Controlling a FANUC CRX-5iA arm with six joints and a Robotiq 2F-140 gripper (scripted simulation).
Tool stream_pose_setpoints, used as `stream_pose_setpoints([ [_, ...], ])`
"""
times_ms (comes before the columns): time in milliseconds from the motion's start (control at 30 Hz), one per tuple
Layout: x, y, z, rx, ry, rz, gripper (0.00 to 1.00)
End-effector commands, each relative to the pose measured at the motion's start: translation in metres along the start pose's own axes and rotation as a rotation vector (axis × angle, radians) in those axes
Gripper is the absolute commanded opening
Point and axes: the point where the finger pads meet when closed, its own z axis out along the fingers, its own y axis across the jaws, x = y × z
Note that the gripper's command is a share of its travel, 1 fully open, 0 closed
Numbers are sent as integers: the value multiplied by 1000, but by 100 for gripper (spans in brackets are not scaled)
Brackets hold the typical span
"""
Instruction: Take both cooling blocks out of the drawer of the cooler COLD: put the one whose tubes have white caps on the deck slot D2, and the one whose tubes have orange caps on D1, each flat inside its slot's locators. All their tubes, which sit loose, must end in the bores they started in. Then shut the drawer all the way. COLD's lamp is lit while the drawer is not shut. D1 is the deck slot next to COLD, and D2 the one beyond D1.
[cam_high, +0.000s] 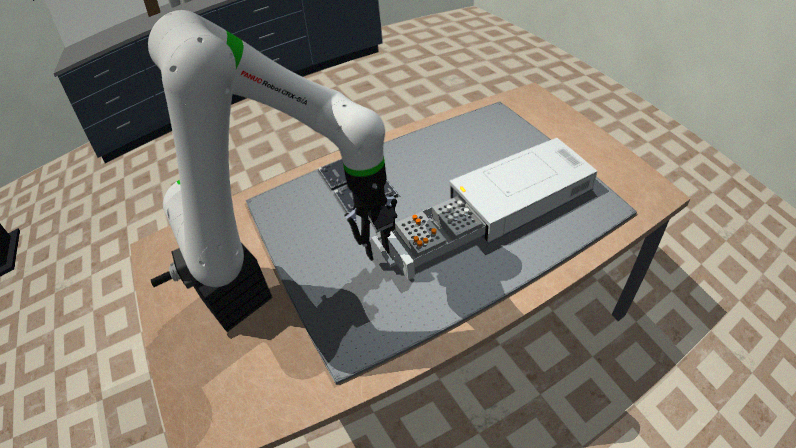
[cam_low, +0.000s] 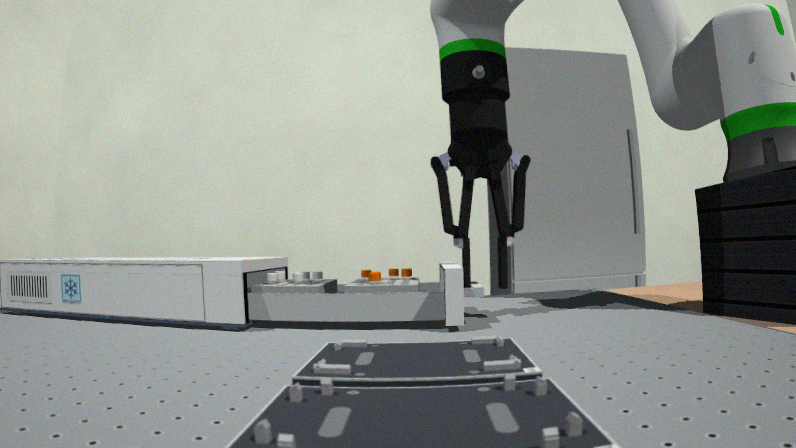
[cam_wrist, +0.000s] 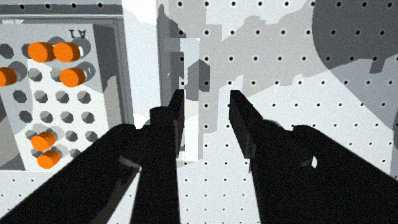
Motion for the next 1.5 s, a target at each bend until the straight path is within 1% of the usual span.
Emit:
stream_pose_setpoints([
  [0, 0, 1, -1, 1, 0, 0, 34],
  [233, 0, 10, 0, 1, 0, 0, 34],
  [1467, 0, 21, 0, 1, 0, 0, 34],
])
